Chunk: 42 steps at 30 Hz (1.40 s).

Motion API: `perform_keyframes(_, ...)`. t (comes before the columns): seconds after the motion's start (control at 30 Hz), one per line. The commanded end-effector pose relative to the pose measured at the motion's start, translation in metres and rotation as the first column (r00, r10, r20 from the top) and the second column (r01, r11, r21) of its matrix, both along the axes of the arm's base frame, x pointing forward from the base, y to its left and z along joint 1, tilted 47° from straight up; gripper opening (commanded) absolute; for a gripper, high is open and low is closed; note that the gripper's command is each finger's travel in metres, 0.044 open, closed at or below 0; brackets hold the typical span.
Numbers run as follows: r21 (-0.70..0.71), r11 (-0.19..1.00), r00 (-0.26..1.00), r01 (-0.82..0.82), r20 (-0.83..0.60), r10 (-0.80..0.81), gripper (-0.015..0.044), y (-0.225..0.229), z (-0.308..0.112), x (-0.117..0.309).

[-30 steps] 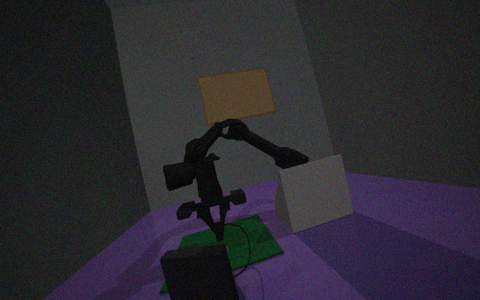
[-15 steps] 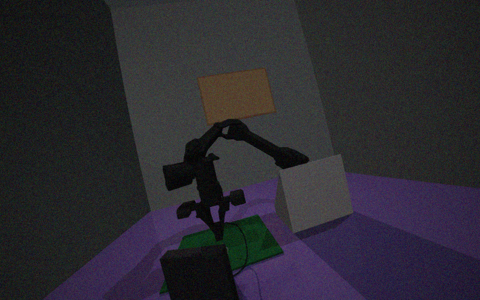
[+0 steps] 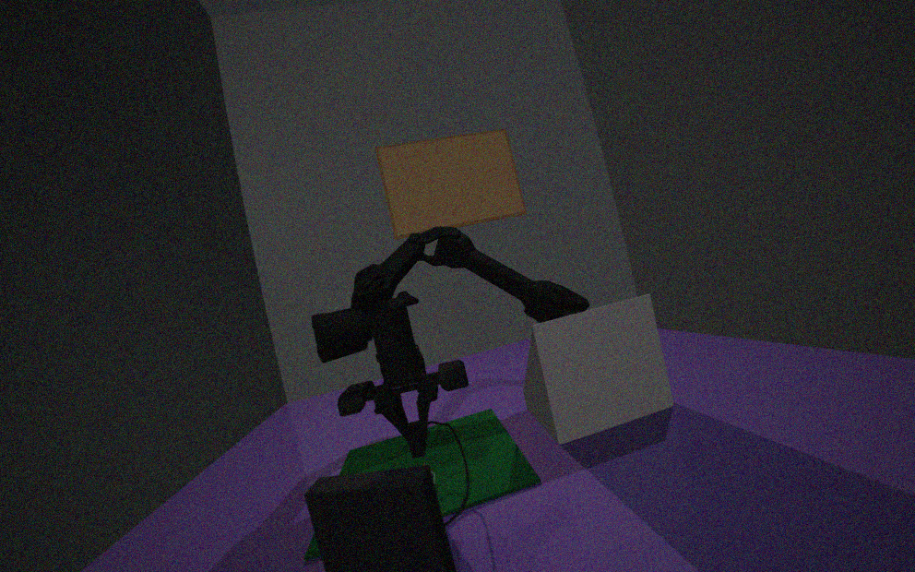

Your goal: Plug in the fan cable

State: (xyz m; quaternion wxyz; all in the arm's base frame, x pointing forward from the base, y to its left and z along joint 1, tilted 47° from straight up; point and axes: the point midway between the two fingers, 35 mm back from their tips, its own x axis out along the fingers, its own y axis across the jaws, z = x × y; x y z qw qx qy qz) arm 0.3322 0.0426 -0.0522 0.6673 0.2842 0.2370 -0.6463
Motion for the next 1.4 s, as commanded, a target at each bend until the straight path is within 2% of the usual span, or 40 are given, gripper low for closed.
perform_keyframes(0.0, 0.002, 1.000, 1.000, -0.001, -0.004, 0.001, 0.0000, 0.000, 0.000, 0.000)
perform_keyframes(0.2, 0.001, 1.000, 1.000, -0.004, -0.007, 0.004, 0.0000, -0.017, -0.014, 0.001)
perform_keyframes(1.37, 0.000, 1.000, 1.000, -0.006, -0.009, 0.006, 0.0000, -0.019, -0.015, 0.002)
